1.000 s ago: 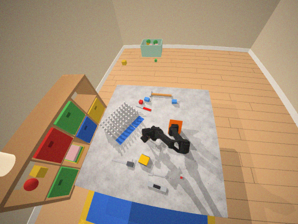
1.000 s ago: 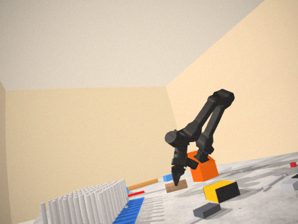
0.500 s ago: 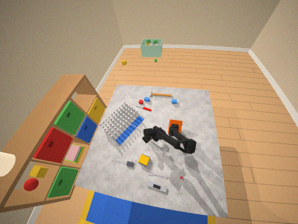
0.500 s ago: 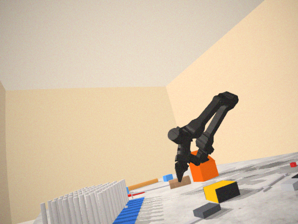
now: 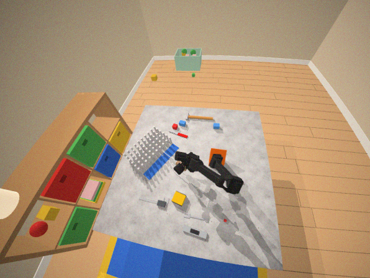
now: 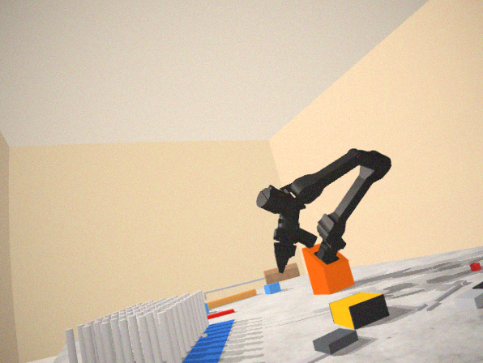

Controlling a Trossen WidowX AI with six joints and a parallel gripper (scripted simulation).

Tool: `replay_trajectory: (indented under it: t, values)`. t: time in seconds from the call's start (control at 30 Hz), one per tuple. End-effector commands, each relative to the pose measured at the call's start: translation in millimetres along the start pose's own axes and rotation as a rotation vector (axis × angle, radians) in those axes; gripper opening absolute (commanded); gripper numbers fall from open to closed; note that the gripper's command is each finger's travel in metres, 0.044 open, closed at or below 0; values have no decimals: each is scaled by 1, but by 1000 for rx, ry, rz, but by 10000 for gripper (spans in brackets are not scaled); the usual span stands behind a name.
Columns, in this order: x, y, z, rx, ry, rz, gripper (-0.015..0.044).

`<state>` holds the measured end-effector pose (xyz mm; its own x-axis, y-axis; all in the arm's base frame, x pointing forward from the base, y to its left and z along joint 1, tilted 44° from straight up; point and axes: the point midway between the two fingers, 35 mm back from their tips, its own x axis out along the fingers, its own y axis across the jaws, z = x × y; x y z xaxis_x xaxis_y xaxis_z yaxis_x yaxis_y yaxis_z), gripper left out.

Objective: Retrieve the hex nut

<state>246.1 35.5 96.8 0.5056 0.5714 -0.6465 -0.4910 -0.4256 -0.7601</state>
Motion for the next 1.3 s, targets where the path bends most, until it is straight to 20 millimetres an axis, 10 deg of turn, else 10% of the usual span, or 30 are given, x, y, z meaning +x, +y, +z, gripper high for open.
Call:
replay_trajectory:
  t: [0.0,0.3,1.27]
  values:
    - [-19,-7,-9,-6,5,-11,0]
    - [-57,-18,-18,1,10,-37,0]
    - [-61,50,-125,717,149,266,0]
